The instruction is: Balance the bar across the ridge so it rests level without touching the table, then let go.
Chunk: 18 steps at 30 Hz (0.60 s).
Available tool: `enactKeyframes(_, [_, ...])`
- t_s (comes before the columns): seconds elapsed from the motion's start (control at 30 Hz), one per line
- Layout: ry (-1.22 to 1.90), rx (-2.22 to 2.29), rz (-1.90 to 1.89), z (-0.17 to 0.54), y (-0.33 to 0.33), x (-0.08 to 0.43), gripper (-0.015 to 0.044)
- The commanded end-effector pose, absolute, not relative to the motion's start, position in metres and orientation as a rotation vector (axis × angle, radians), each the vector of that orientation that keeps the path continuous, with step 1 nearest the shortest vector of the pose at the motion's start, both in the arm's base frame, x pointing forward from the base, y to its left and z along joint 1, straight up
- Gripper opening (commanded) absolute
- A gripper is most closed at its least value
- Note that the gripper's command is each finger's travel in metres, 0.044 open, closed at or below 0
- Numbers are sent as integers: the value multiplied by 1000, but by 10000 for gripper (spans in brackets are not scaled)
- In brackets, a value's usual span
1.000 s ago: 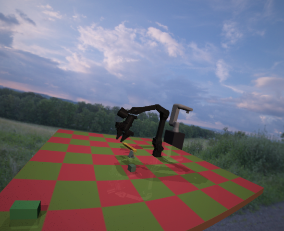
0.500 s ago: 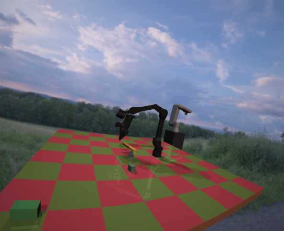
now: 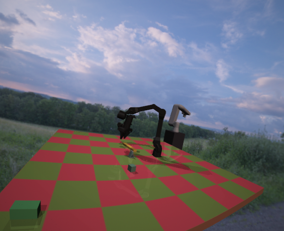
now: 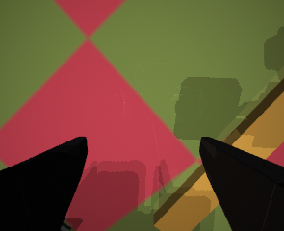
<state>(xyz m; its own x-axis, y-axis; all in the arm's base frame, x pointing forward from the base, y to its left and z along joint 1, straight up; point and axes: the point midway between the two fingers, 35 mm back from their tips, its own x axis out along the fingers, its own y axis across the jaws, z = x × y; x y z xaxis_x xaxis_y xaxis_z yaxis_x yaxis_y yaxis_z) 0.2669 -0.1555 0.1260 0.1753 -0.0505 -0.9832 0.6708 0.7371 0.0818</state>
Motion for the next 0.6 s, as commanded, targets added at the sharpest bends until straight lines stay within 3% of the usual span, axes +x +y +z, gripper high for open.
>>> enactKeyframes(0.0, [1313, 663, -643, 123, -168, 255, 315])
enactKeyframes(0.57, [1264, 1061, -1066, 118, -219, 191, 315])
